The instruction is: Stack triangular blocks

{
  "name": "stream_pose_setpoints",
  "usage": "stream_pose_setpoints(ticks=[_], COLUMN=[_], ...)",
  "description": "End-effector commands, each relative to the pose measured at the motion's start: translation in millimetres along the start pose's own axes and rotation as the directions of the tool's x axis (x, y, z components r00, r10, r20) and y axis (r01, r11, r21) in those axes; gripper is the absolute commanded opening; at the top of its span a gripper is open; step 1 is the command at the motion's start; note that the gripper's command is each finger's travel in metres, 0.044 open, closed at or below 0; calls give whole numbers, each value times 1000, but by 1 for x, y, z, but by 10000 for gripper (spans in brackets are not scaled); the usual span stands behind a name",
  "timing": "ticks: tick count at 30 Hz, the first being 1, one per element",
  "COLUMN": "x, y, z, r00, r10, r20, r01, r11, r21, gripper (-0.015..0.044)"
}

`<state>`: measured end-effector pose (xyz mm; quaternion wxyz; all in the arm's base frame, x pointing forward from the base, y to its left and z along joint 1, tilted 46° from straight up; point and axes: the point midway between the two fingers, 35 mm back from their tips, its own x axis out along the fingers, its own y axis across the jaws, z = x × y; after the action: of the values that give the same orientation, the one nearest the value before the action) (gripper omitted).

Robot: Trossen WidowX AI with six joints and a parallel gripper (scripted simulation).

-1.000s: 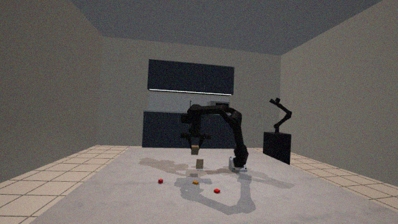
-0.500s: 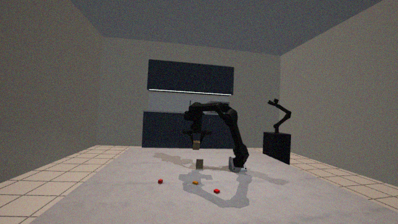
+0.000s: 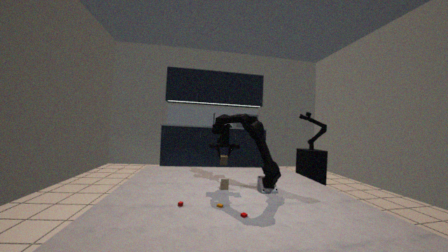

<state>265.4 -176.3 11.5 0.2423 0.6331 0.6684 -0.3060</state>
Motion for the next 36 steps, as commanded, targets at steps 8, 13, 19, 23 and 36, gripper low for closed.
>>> stream_pose_setpoints(ticks=[8, 13, 19, 23, 36], x=[20, 38, 60, 71, 100], y=[1, 2, 1, -1, -3], z=[-2, -9, -18, -23, -37], r00=[1000, 1000, 1000, 1000, 1000], r10=[2, 1, 0, -1, -1], r20=[-1, -2, -3, -4, -6], r01=[-2, -1, 0, 1, 1], r11=[1000, 1000, 1000, 1000, 1000], r21=[0, -1, -5, -7, -7], gripper=[0, 0, 0, 0, 0])
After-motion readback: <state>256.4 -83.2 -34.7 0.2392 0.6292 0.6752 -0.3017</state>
